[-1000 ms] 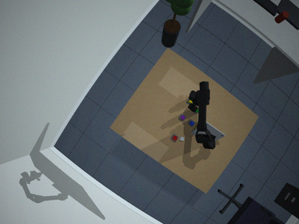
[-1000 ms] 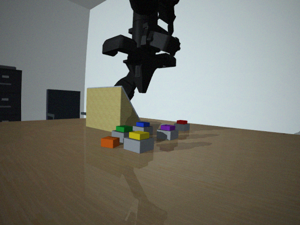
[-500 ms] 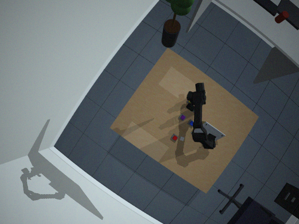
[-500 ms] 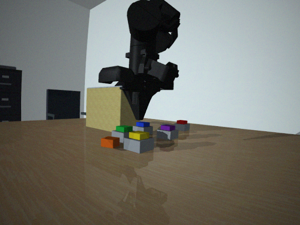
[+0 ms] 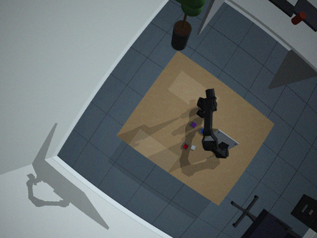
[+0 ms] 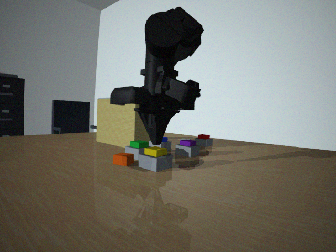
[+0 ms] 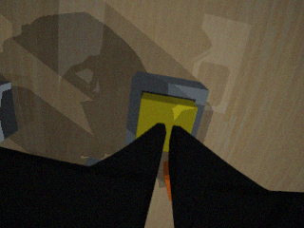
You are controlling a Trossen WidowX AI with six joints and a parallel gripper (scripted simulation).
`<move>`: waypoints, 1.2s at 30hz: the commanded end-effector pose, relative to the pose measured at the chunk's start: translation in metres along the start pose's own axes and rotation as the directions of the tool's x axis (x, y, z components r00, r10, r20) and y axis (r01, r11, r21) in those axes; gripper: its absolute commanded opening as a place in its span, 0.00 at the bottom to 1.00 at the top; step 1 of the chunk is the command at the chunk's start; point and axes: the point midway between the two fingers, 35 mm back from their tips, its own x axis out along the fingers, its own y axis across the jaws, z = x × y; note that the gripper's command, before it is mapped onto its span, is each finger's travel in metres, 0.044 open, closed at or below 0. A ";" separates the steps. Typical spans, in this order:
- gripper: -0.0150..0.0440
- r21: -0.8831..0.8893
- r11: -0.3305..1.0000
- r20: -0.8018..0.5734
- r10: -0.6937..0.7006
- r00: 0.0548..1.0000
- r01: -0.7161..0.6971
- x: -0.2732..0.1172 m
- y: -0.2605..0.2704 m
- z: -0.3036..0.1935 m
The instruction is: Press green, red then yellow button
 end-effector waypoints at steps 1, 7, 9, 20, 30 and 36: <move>0.29 0.008 1.000 -0.003 0.008 1.000 -0.008 0.010 0.001 -0.001; 0.29 0.008 1.000 -0.003 0.008 1.000 -0.008 0.015 0.001 -0.002; 0.29 0.008 1.000 -0.003 0.008 1.000 -0.008 0.015 0.001 -0.002; 0.29 0.008 1.000 -0.003 0.008 1.000 -0.008 0.015 0.001 -0.002; 0.29 0.003 1.000 -0.001 0.003 1.000 -0.003 0.003 0.000 -0.001; 0.29 0.008 1.000 -0.003 0.007 1.000 -0.007 -0.019 0.001 -0.001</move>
